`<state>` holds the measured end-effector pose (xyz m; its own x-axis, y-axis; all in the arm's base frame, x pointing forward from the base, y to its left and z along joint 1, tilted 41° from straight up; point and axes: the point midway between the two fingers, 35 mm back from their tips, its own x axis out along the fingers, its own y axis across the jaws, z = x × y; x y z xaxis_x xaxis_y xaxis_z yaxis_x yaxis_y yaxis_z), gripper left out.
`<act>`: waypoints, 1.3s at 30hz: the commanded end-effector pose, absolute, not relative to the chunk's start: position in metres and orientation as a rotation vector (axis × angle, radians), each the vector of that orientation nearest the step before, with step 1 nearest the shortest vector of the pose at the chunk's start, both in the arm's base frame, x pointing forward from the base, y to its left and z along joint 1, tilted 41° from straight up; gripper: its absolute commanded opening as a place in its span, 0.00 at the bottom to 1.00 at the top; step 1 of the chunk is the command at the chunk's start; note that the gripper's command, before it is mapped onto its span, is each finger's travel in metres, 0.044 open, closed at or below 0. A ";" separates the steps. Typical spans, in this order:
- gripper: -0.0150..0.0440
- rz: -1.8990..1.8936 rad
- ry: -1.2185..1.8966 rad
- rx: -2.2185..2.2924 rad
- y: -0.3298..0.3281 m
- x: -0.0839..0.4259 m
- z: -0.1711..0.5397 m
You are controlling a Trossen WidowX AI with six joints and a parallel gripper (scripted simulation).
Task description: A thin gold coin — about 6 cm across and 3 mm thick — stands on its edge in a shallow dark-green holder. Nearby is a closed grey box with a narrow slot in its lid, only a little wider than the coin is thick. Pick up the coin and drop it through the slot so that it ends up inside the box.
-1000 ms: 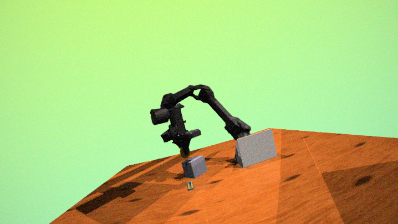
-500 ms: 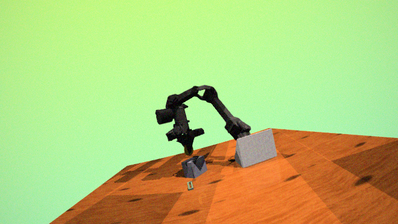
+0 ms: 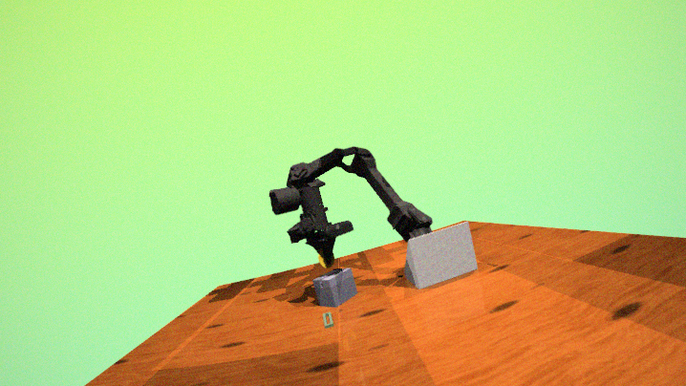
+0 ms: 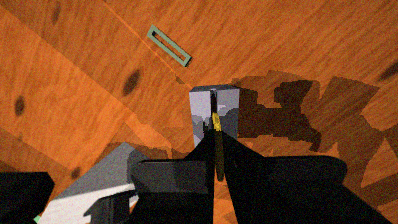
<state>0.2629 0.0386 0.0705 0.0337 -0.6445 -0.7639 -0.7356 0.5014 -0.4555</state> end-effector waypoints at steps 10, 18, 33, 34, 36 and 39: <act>0.25 0.112 1.662 -1.198 0.034 0.259 0.075; 0.25 0.111 1.663 -1.193 0.035 0.260 0.074; 0.25 0.112 1.663 -1.195 0.031 0.261 0.070; 0.25 0.113 1.663 -1.195 0.031 0.261 0.070; 0.25 0.113 1.663 -1.196 0.030 0.261 0.070; 0.25 0.114 1.663 -1.196 0.029 0.261 0.069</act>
<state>0.2612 0.0308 0.0699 0.0322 -0.6380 -0.7694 -0.7373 0.5046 -0.4493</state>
